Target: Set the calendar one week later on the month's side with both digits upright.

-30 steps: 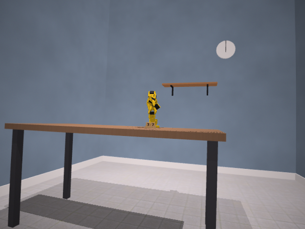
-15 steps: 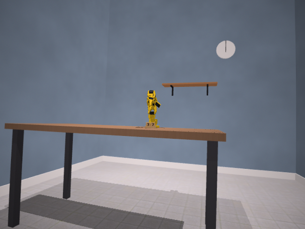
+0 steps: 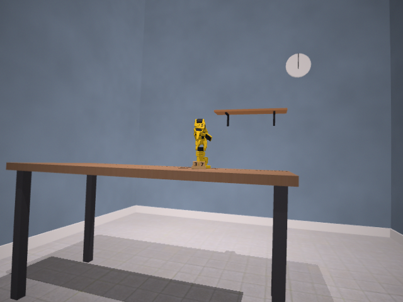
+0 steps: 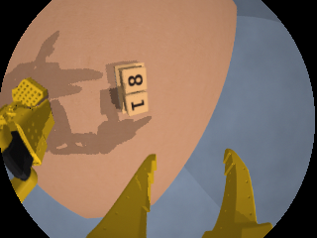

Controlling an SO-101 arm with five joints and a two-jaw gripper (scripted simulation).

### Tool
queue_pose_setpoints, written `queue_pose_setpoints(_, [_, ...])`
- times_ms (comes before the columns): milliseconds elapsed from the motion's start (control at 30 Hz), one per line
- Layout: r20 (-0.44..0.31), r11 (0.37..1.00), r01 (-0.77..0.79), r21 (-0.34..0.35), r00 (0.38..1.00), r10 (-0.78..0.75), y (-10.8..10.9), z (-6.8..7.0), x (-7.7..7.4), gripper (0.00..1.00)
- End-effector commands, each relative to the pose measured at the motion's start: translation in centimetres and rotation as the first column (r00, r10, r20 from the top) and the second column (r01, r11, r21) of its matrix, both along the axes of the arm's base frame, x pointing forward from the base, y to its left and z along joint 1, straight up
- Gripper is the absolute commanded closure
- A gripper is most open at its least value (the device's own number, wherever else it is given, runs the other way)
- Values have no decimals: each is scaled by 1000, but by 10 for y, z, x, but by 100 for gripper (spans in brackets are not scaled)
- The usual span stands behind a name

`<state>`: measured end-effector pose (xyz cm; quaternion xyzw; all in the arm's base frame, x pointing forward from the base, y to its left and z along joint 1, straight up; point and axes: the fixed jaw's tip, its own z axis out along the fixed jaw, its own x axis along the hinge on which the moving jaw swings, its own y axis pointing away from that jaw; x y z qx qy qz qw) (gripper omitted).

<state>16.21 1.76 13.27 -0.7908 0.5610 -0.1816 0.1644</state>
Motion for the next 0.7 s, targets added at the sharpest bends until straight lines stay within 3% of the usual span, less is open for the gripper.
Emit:
queue_pose_setpoints(0, [33, 1000, 15, 10, 999, -16, -1, 7, 3, 65])
queue_pose_setpoints(233, [-10, 1000, 16, 5, 1000, -16, -1, 2, 3, 65])
queue_pose_setpoints(500, [-214, 1000, 14, -22, 977, -18, -1, -27, 4, 65])
queue_pose_setpoints(567, [-214, 1000, 14, -22, 977, -18, -1, -27, 4, 65])
queue_pose_setpoints(667, [-301, 999, 11, -34, 953, -21, -1, -39, 2, 65])
